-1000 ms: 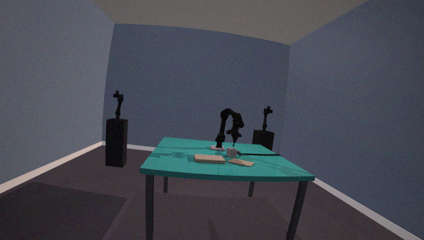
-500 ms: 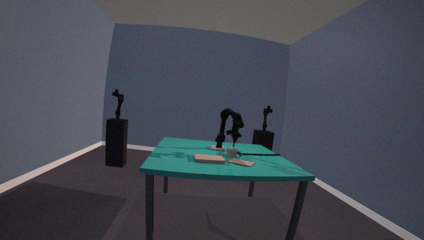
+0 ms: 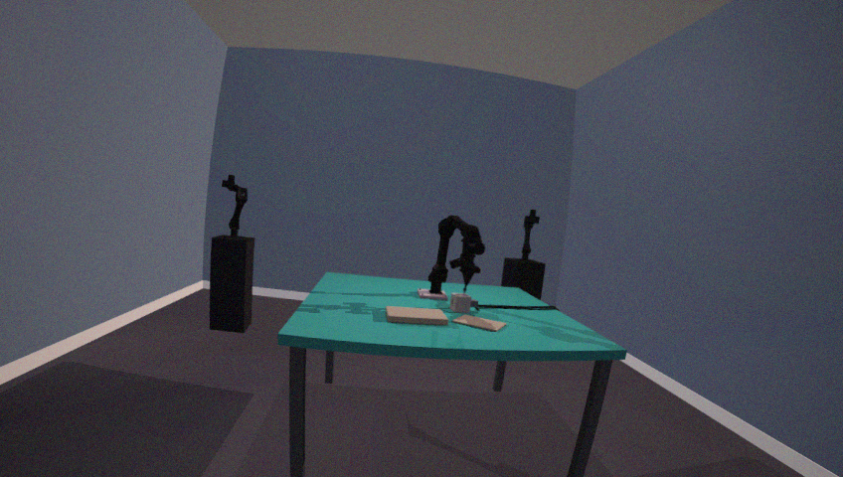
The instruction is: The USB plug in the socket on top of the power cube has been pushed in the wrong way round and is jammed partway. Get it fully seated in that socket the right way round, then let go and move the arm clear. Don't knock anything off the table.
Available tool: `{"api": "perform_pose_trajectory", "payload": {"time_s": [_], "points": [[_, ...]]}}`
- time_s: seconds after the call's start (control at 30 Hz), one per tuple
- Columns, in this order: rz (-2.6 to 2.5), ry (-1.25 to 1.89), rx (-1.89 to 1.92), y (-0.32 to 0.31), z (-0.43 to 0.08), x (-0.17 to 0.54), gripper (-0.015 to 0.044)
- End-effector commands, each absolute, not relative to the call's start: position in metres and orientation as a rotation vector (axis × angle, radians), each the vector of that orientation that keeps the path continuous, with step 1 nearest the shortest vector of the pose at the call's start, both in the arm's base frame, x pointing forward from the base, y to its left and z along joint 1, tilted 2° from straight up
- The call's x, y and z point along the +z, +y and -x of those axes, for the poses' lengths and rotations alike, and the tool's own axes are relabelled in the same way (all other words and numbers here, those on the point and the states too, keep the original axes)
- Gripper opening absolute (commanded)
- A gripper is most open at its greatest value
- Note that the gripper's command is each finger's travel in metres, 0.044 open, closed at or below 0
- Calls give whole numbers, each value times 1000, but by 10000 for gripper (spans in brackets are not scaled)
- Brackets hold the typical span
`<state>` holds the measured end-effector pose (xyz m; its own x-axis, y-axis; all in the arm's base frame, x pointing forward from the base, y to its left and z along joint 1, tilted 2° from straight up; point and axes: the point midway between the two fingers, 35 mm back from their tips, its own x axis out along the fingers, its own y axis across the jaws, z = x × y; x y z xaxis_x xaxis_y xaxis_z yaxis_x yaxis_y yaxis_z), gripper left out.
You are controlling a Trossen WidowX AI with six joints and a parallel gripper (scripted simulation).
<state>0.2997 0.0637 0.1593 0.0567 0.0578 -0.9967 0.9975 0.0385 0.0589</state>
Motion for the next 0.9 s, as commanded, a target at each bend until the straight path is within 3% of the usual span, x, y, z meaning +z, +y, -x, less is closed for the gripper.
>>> {"api": "perform_pose_trajectory", "payload": {"time_s": [0.0,0.87], "points": [[-1251,1232,-1101,65,-300,159,0],[-1263,1249,-1089,67,-300,156,0]]}}
